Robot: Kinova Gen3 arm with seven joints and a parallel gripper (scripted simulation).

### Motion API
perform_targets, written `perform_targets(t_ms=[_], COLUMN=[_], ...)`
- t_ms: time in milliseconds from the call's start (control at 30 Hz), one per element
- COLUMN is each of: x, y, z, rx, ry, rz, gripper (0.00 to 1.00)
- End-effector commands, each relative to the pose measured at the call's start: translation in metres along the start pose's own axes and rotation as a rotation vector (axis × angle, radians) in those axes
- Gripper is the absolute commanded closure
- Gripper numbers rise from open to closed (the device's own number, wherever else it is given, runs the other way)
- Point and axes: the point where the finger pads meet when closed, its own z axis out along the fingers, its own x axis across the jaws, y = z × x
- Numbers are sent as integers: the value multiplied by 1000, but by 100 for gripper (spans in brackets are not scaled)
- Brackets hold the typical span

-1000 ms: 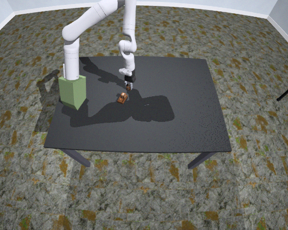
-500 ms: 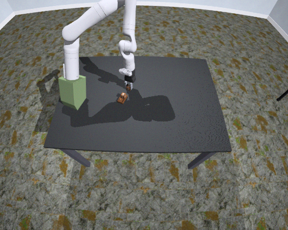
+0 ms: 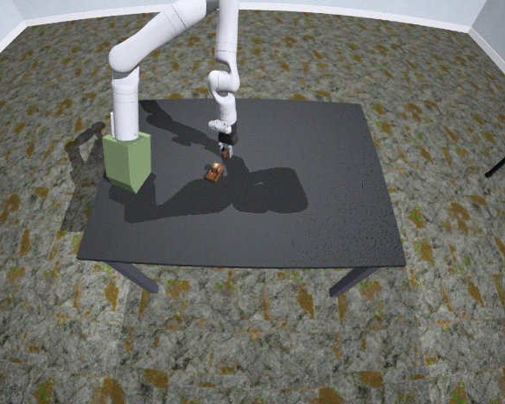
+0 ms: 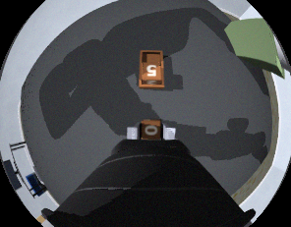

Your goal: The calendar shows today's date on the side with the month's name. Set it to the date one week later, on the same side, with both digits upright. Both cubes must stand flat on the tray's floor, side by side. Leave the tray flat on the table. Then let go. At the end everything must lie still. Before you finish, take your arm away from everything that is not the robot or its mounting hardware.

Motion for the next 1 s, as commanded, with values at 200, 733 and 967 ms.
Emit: perform_targets(t_ms=[200,733,967], x=[-1,-1,-1], y=[0,0,0], z=[-1,-1,-1], rx=[0,0,0], ry=[-1,-1,-1], rz=[0,0,0], gripper=[43,25,13])
